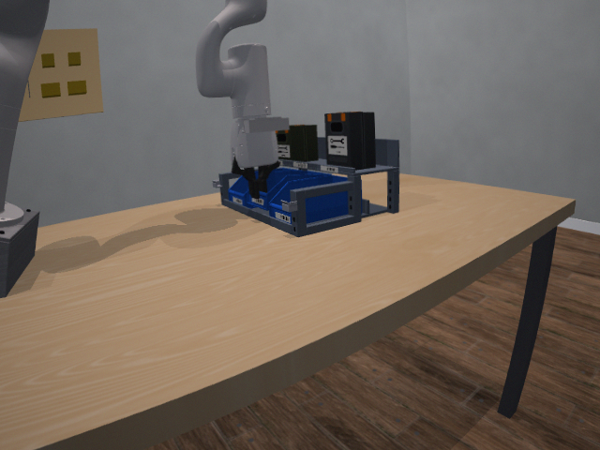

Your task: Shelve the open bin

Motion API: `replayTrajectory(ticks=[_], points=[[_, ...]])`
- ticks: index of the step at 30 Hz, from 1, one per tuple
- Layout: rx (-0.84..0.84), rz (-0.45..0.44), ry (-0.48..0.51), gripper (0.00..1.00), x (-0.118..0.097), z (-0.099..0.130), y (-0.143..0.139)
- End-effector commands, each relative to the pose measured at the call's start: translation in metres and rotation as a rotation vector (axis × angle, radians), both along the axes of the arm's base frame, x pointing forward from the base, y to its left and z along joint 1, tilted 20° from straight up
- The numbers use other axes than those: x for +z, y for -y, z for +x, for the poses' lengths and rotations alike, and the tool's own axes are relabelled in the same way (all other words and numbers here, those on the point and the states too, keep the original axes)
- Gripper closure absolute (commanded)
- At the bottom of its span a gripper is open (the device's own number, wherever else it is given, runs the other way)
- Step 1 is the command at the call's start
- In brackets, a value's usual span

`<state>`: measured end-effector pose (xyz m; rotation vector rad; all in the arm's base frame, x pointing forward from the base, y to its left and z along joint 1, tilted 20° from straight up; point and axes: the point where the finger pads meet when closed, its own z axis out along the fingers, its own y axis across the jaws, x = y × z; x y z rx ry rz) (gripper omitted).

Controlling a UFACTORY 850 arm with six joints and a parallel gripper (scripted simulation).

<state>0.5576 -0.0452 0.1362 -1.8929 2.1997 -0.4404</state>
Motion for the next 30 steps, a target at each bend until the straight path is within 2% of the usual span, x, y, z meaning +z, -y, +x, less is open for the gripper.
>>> replayTrajectory(ticks=[1, 16, 21, 30], points=[[0.000, 0.001, -0.006, 1.00, 0.0018, 0.0028, 0.0003], [0.000, 0.002, -0.017, 1.00, 0.0034, 0.0060, 0.0008], [0.000, 0.002, -0.017, 1.00, -0.0045, 0.0085, 0.0014], [0.000, 0.002, -0.017, 1.00, -0.0045, 0.0085, 0.0014]])
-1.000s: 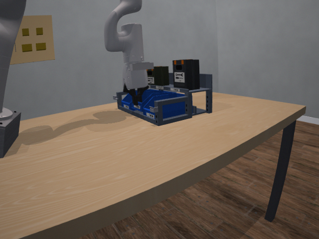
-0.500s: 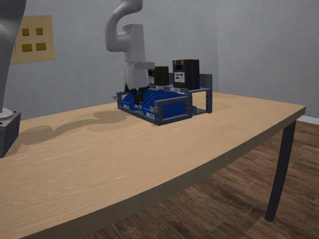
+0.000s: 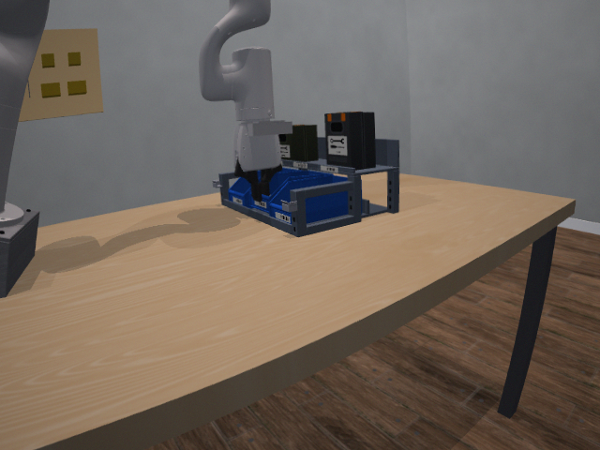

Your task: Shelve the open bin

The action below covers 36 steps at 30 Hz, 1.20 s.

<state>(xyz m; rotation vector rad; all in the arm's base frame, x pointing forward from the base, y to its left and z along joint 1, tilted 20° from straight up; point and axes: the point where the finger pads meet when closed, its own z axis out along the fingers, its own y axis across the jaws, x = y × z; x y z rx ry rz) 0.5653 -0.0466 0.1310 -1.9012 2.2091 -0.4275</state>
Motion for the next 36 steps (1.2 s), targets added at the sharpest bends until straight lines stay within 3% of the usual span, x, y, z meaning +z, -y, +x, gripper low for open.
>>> replayTrajectory(ticks=[1, 20, 21, 36], points=[[0.000, 0.001, -0.002, 1.00, 0.0007, 0.0007, 0.0000], [0.000, 0.001, -0.002, 1.00, -0.0060, 0.0031, 0.0007], [0.000, 0.001, -0.004, 0.00, -0.0061, 0.0029, 0.0007], [0.000, 0.001, -0.004, 0.00, -0.0061, 0.0029, 0.0007]])
